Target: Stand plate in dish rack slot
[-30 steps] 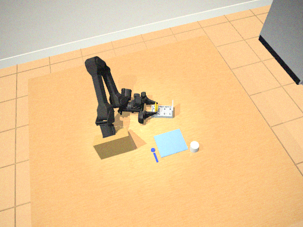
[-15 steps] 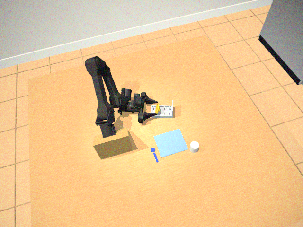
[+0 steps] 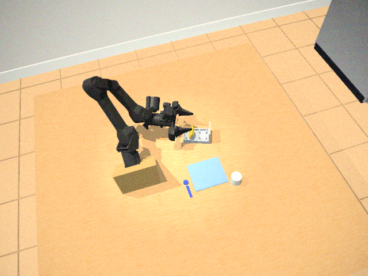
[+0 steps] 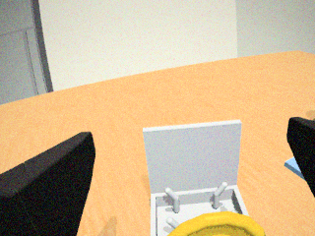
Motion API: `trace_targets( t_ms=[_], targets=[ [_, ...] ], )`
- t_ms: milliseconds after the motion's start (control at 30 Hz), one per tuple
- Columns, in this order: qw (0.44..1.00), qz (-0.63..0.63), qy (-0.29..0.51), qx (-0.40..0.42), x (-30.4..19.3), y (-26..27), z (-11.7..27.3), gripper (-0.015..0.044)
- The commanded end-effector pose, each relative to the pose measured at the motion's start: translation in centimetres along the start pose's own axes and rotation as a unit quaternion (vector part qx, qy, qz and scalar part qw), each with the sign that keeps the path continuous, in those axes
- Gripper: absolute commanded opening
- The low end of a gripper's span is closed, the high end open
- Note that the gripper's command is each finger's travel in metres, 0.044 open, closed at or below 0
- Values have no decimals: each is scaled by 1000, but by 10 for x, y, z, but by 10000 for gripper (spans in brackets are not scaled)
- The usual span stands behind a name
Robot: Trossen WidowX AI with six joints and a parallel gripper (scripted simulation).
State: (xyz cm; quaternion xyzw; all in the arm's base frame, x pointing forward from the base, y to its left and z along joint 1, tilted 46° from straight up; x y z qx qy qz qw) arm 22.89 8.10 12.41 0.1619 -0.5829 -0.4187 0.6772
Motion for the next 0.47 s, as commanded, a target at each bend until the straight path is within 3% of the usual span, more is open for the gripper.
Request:
trace_targets(
  t_ms=[0,233,433],
  targets=[
    [1000,4,-4,3,30,0,0,400],
    [1000,9,-8,7,50,1,2,400],
    [996,86,17,-34,52,-4,-12,400]
  ],
)
Point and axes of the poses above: the point midway between the two fingers, 35 mm back from their tips, its own z axis back along the fingers, its own y axis across the jaws, x = y × z, the point moved 5 cm from there along z, back along the fingers, and after that the axes turned 2 degrees about -z, right-handed, at the moved point
